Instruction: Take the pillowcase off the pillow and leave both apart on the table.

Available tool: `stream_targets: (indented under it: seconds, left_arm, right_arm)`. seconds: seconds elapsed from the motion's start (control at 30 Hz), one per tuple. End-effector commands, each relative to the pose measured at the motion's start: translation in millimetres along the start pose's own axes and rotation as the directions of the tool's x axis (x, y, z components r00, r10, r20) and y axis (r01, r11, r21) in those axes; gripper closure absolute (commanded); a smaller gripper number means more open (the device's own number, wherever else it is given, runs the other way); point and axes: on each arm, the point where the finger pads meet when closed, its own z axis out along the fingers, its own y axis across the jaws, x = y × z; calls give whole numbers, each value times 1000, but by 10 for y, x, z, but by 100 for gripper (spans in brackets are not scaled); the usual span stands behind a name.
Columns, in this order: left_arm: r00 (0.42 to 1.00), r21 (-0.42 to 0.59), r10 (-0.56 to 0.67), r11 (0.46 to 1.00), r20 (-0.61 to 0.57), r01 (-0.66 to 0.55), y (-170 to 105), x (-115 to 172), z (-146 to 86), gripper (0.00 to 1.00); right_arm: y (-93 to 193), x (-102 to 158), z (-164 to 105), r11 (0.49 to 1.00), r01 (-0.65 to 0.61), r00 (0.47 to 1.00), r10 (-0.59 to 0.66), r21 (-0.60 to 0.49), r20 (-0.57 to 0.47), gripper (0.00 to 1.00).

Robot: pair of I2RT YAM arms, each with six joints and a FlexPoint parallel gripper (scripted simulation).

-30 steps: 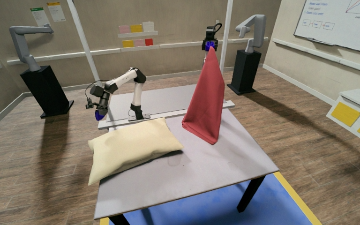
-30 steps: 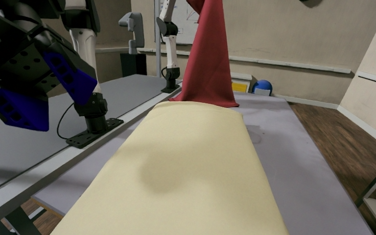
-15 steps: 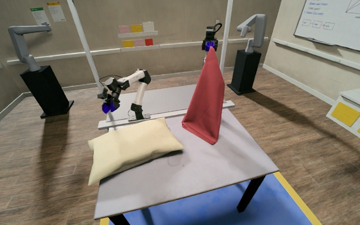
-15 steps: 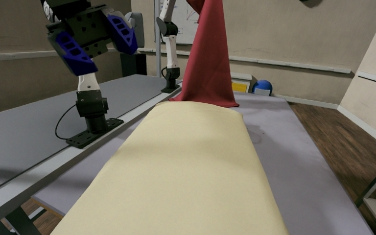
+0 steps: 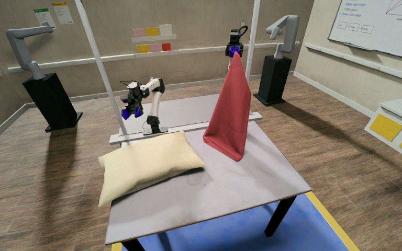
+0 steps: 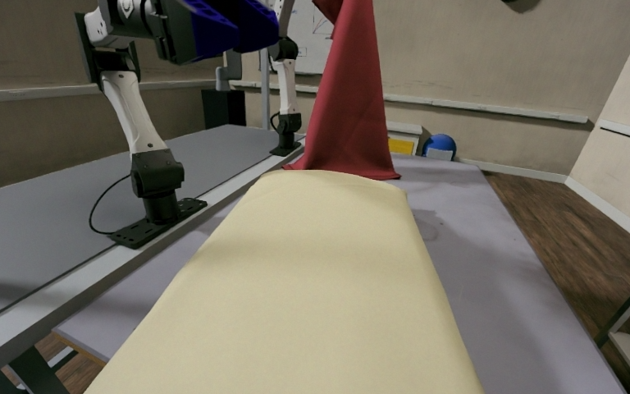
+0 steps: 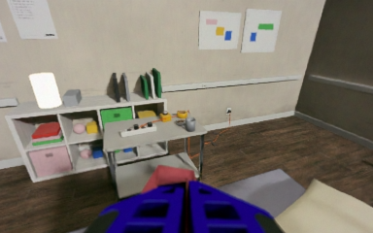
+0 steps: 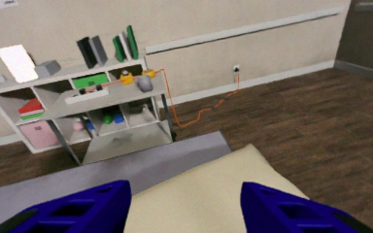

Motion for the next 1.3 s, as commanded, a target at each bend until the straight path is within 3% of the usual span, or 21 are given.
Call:
stream_targets:
  seconds: [0.0, 0.53, 0.87, 1.27]
  left_arm:
    - [998, -1, -13, 1000, 56, 13, 3, -146, -66, 100]
    - [998, -1, -13, 1000, 56, 13, 3, -146, -66, 100]
    - [998, -1, -13, 1000, 56, 13, 3, -146, -66, 100]
    - [998, -72, -9, 997, 68, 13, 211, -196, 139, 100]
  right_arm:
    - [114, -324, 34, 997, 79, 992, -78, 0, 104, 40]
    - [1034, -786, 334, 967, 231, 949, -199, -108, 246, 40]
    - [1218, -691, 397, 959, 218, 962, -179, -182, 206, 40]
    - [1216, -691, 401, 959, 218, 962, -181, -179, 206, 40]
